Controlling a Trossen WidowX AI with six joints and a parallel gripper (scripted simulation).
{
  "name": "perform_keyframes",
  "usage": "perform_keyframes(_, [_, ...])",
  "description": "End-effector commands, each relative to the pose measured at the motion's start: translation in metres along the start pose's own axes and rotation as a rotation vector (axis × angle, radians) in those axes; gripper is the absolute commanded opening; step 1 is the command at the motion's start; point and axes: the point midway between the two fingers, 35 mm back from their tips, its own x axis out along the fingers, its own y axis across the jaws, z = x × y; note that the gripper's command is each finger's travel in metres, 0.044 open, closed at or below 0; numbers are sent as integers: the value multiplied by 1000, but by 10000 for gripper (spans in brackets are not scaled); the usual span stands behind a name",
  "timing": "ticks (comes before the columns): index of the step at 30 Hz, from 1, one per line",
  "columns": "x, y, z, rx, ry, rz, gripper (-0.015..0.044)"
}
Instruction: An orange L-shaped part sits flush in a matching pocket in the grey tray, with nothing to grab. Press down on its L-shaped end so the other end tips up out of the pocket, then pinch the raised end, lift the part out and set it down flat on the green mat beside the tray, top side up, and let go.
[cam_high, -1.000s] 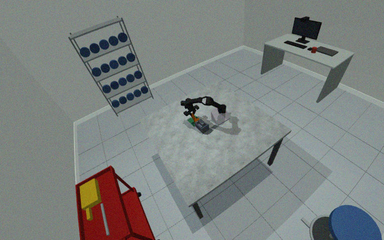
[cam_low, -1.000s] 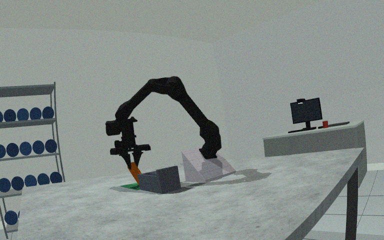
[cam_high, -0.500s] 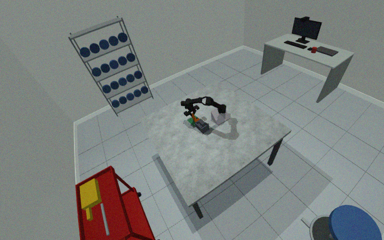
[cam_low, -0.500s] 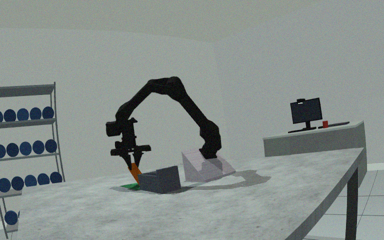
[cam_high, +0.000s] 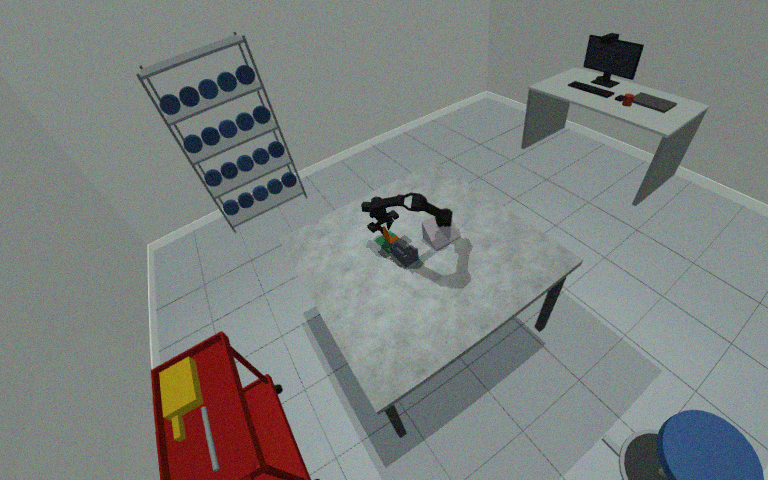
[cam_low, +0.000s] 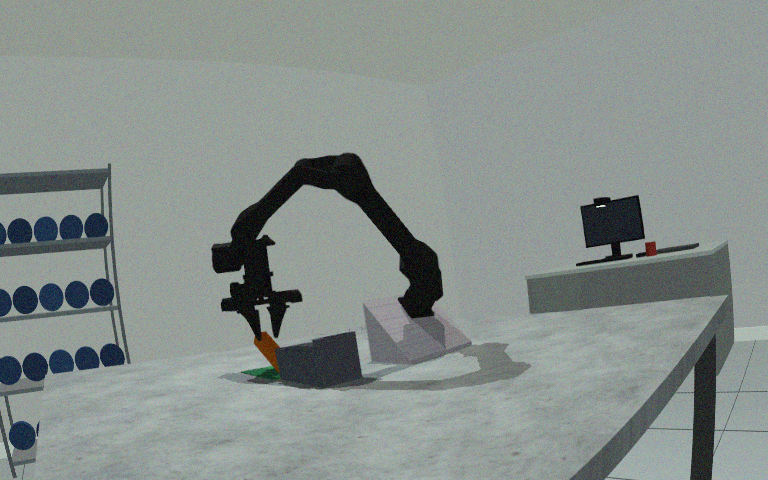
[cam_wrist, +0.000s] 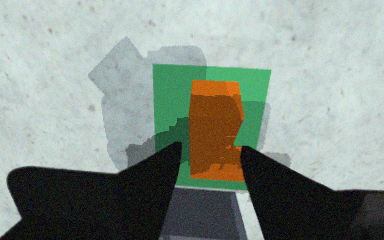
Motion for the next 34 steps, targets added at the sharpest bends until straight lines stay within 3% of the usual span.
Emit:
perform_keyframes(1, [-7, 1, 1, 0, -1, 0, 289])
perform_keyframes(6, [-58, 2, 2, 5, -2, 0, 400])
perform_keyframes(10, [-88, -1, 1, 7, 0, 0, 400])
perform_keyframes(34, [-85, 0, 3, 16, -6, 13, 400])
